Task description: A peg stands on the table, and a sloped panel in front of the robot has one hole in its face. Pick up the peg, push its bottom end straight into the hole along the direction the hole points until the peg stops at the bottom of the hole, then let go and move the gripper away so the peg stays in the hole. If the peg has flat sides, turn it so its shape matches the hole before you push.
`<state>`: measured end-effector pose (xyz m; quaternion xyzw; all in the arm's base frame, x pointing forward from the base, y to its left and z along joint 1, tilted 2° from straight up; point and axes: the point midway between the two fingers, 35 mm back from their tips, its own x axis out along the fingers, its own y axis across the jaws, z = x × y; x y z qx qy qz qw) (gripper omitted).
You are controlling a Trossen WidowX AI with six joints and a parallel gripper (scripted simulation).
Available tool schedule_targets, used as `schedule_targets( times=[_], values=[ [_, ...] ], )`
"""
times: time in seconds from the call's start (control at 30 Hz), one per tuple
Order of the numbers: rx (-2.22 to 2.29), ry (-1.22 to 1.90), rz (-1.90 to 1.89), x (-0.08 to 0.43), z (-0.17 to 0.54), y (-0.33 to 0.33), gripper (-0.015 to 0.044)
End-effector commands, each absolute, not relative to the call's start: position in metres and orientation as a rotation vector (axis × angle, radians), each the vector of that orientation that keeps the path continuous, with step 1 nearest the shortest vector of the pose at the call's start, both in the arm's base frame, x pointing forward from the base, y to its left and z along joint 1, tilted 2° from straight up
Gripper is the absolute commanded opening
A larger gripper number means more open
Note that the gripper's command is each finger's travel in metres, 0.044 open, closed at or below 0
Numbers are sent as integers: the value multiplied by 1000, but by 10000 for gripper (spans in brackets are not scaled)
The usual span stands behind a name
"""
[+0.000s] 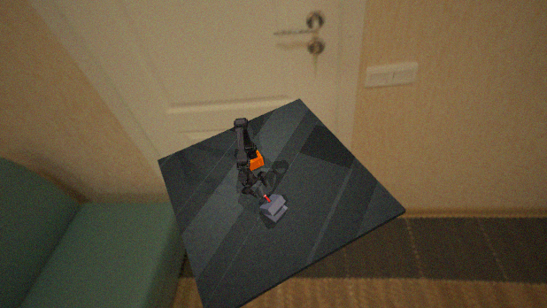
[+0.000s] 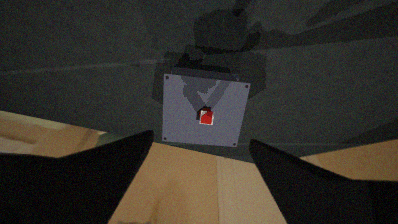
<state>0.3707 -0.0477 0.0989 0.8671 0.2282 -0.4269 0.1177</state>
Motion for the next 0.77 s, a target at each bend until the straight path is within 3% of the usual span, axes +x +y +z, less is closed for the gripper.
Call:
schedule_targets(
  times=[0.0,0.73],
  values=[
    [2536,670,-1244,366,108,-51,440],
    [2536,669,-1248,350,128,-60,440]
  ],
)
